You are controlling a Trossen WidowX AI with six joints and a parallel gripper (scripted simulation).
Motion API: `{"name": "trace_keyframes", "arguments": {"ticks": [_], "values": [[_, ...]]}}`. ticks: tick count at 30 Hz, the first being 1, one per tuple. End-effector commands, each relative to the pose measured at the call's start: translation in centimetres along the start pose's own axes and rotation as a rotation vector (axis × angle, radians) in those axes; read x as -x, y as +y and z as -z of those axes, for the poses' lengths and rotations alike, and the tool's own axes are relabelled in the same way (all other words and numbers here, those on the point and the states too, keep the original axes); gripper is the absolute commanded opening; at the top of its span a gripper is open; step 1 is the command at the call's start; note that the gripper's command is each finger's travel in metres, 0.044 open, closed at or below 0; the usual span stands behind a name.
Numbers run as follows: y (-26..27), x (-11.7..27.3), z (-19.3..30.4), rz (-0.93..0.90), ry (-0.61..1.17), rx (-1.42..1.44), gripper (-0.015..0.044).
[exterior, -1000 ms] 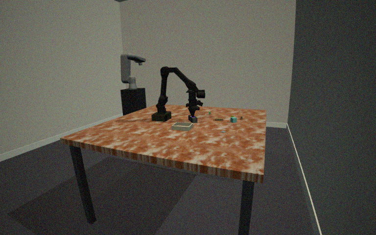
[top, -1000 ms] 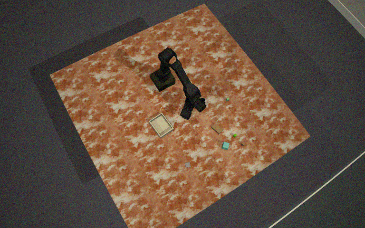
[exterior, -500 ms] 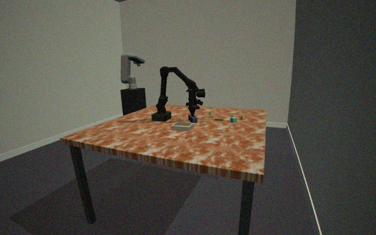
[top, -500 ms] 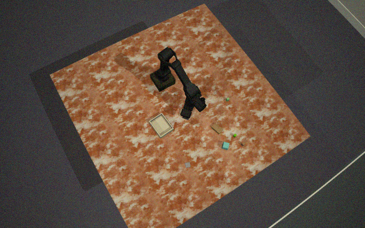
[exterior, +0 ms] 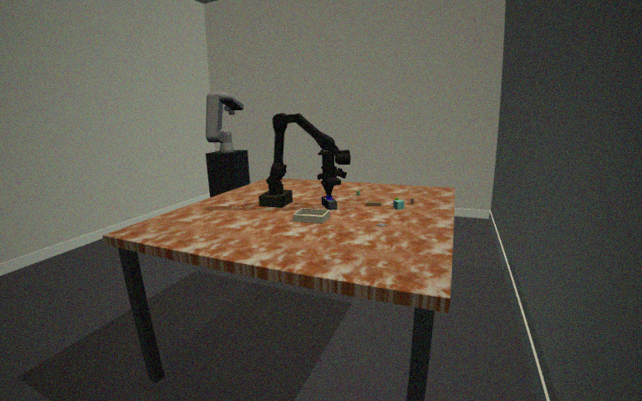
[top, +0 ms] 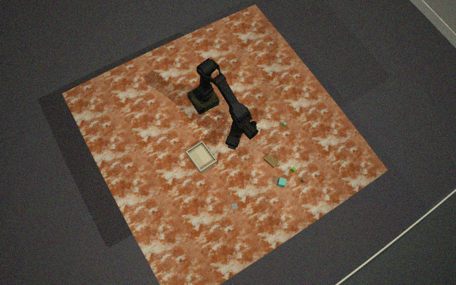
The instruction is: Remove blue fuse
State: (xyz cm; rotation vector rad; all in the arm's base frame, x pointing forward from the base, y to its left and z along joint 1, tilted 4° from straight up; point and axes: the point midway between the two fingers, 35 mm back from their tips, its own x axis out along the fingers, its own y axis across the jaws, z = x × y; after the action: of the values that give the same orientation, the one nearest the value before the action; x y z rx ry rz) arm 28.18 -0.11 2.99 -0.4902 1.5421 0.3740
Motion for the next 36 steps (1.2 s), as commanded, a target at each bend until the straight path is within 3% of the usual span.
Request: {"name": "trace_keyframes", "arguments": {"ticks": [1, 36], "values": [[0.0, 0.3, 0.0, -0.001, -0.002, -0.002, 0.0], [0.0, 2.0, 0.0, -0.002, -0.003, 0.0, 0.0]]}}
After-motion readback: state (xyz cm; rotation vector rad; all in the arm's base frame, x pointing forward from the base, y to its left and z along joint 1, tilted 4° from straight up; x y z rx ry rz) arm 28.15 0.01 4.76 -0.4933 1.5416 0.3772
